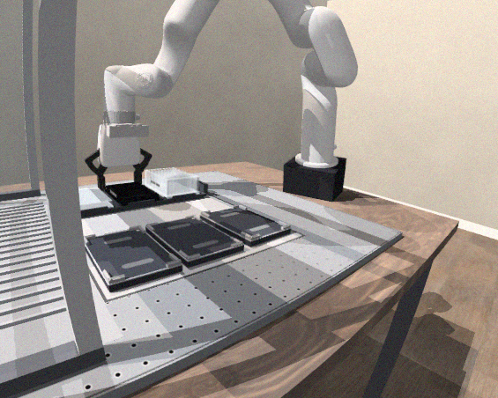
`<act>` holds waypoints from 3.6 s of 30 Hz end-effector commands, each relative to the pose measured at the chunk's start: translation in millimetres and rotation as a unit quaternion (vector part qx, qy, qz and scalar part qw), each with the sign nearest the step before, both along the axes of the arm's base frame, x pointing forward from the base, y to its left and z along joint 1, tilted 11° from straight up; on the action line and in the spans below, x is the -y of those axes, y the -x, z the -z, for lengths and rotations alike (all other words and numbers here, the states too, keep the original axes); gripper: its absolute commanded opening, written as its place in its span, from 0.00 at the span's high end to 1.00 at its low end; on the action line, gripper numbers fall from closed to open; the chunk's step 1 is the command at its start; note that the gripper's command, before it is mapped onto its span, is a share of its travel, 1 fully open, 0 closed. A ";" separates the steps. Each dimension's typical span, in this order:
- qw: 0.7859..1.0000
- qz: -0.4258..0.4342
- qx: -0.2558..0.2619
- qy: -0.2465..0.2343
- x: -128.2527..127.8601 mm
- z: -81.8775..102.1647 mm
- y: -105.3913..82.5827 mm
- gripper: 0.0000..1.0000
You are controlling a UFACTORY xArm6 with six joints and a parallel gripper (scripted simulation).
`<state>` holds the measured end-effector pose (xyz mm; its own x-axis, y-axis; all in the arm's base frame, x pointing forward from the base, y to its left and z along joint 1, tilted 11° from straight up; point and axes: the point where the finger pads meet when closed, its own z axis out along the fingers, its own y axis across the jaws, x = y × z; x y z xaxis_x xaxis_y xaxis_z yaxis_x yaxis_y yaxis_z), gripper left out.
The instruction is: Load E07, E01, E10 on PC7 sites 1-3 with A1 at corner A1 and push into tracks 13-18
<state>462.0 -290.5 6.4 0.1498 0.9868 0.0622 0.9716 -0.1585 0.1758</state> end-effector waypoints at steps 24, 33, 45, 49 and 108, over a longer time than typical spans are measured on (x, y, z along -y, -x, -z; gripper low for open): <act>1.000 0.000 0.001 0.001 11.8 -0.9 0.8 0.00; 1.000 0.000 0.001 0.001 17.8 -0.5 1.6 0.00; 1.000 0.000 0.001 0.001 24.4 -0.1 2.6 0.00; 1.000 0.000 0.001 0.001 27.1 0.0 3.0 0.00; 1.000 0.000 0.001 0.001 45.0 -28.4 11.1 0.00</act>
<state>450.8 -334.3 28.1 0.1496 0.9868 0.0624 0.9716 -0.1584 0.1755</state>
